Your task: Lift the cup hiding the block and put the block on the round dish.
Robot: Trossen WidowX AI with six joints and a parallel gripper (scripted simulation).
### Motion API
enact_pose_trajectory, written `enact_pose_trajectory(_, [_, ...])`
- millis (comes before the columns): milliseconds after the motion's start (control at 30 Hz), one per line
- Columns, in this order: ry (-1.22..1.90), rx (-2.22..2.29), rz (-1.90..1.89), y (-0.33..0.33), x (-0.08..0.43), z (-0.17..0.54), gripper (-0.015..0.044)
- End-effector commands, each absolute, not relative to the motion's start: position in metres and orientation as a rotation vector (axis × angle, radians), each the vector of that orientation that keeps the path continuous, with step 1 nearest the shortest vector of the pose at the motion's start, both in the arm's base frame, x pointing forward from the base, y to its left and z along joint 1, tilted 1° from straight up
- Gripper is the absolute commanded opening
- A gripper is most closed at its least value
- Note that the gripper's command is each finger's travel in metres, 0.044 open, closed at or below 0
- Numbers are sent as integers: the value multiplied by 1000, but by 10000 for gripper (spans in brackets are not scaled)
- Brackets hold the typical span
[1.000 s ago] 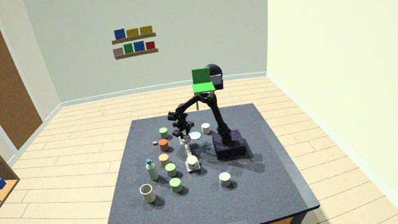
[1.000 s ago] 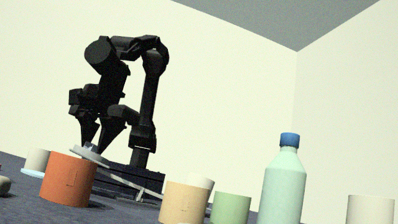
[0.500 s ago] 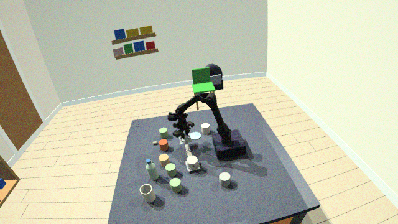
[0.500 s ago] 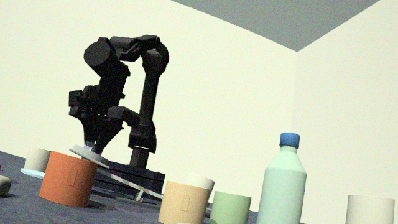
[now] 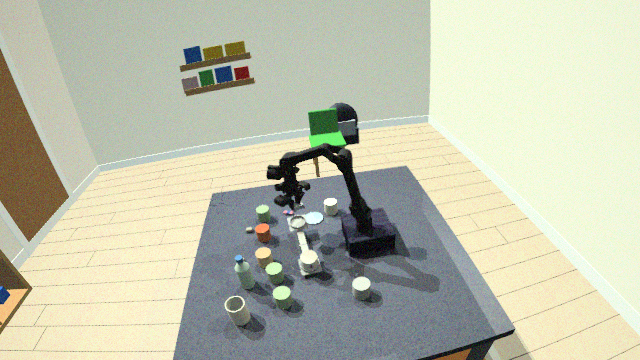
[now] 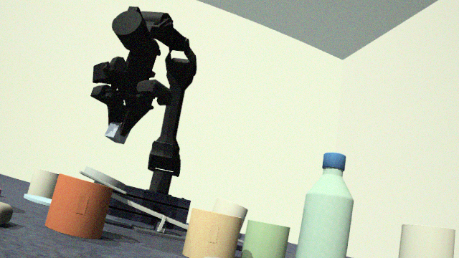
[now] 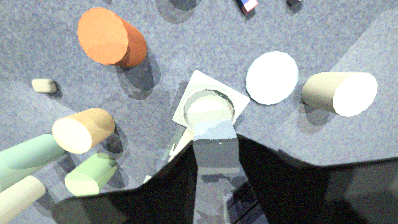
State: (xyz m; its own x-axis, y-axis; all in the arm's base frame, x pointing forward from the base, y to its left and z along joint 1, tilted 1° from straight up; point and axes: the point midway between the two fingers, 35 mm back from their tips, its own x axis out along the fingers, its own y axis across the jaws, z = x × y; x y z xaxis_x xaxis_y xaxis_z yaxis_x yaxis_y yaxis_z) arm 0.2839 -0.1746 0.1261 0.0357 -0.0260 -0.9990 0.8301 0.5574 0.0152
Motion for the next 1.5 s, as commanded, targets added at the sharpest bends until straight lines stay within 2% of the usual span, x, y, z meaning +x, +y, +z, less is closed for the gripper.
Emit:
enact_pose_trajectory(0, [1387, 756, -765, -173, 282, 139, 0])
enact_pose_trajectory(400, [1376, 790, -814, -222, 248, 96, 0])
enact_pose_trajectory(733, [1391, 747, -777, -272, 188, 38, 0])
enact_pose_trajectory(1167, [1391, 746, -776, -273, 188, -4, 0])
enact_pose_trajectory(1467, [1391, 746, -776, -274, 188, -8, 0])
